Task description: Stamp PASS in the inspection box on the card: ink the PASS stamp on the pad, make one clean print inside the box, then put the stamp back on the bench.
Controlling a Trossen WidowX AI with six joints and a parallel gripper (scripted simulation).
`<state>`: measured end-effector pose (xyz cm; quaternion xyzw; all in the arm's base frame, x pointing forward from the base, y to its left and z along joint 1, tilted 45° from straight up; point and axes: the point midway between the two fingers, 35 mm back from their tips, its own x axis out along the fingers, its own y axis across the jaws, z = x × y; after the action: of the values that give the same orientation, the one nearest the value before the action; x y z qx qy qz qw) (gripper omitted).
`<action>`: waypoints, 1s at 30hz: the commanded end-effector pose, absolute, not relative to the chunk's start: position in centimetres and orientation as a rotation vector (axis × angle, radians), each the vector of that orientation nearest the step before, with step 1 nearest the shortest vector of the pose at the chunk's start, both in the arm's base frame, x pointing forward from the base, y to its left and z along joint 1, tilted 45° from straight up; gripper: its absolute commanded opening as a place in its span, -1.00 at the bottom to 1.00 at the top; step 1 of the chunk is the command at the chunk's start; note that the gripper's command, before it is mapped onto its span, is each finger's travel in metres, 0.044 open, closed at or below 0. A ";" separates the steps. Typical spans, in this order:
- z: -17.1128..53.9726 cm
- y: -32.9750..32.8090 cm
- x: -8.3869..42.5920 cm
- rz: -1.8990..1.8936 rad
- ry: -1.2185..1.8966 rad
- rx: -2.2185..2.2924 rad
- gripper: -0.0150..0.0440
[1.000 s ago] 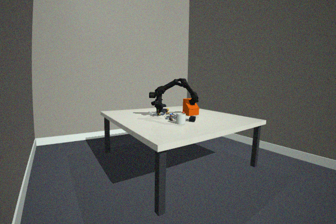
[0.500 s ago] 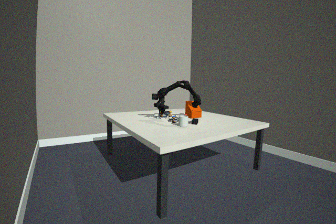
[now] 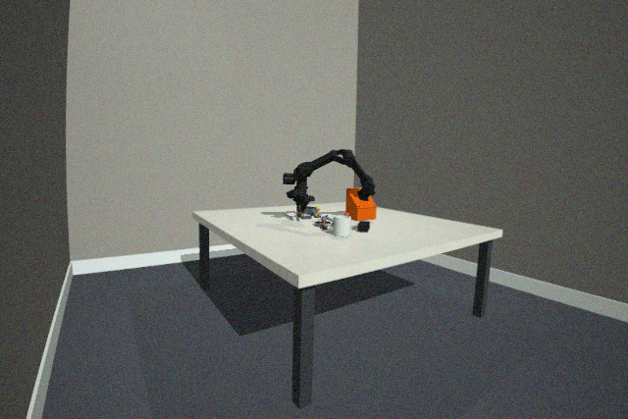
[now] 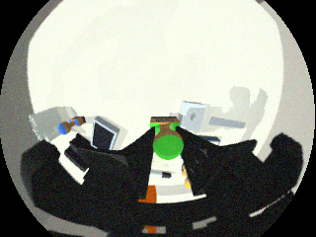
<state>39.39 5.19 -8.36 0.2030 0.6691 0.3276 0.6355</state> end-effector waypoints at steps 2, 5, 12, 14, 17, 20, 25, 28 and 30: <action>-8.2 5.0 39.4 0.749 1.530 0.458 -0.49; -8.1 4.9 39.4 0.749 1.530 0.458 -0.49; -7.8 4.6 39.5 0.748 1.530 0.457 -0.49; -7.8 4.6 39.5 0.748 1.530 0.457 -0.49; -7.7 4.5 39.5 0.748 1.530 0.457 -0.49; -7.6 4.4 39.5 0.748 1.530 0.456 -0.49; -7.4 4.2 39.5 0.747 1.530 0.456 -0.49; -7.3 4.1 39.5 0.747 1.530 0.456 -0.49; -7.2 4.0 39.5 0.747 1.530 0.456 -0.49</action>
<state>39.56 4.16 -7.32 0.2020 0.6694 0.3265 0.6360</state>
